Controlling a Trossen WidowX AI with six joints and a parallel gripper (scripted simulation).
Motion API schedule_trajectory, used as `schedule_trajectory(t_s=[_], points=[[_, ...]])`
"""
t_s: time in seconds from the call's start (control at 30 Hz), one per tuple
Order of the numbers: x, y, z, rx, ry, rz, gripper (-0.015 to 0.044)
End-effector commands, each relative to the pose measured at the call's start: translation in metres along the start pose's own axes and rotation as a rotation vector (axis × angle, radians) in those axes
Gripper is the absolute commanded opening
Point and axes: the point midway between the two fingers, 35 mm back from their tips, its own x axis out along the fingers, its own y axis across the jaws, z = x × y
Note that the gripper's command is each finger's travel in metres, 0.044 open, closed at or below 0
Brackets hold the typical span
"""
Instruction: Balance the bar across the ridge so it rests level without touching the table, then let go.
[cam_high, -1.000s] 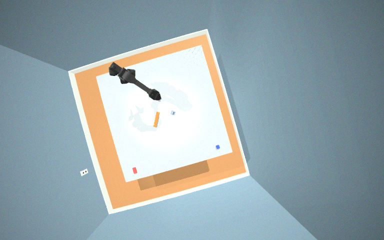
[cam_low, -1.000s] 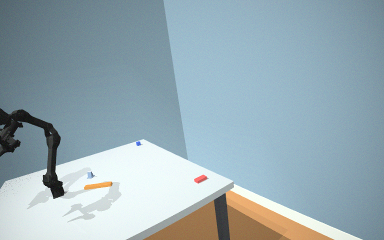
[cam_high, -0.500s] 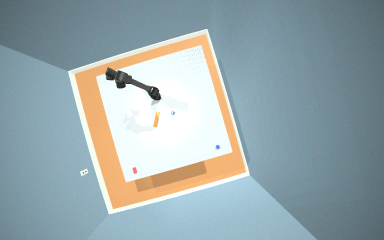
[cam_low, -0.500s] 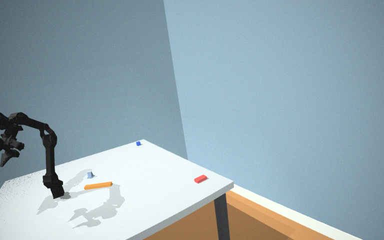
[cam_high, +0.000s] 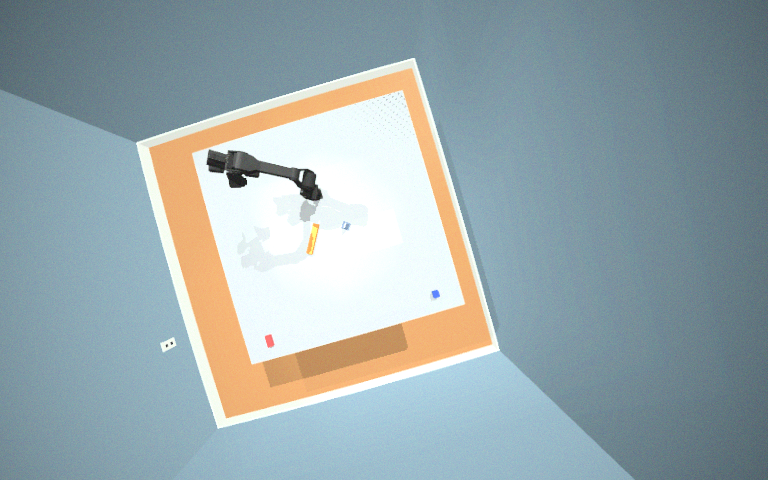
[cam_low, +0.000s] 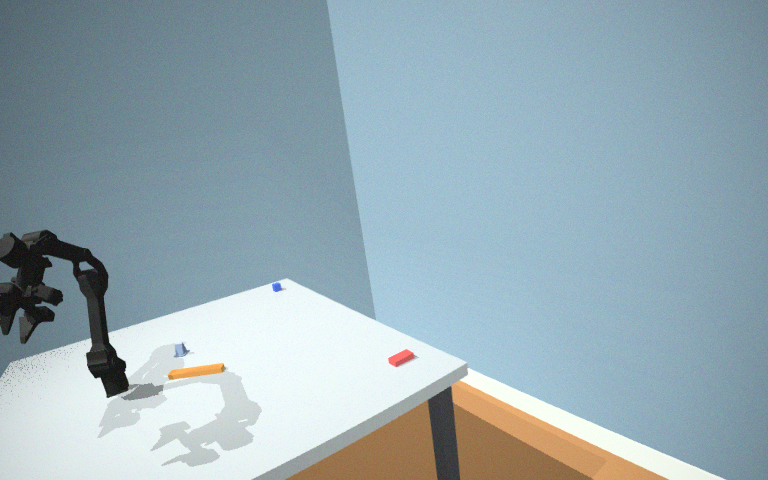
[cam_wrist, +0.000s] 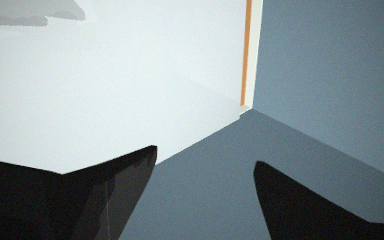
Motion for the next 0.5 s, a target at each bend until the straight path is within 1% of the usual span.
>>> schedule_trajectory(t_s=[0.0, 0.47], points=[[0.008, 0.0, 0.016, 0.015, -0.035, 0.013, 0.0315], [0.027, 0.006, 0.081, 0.077, -0.171, 0.09, 0.0315]])
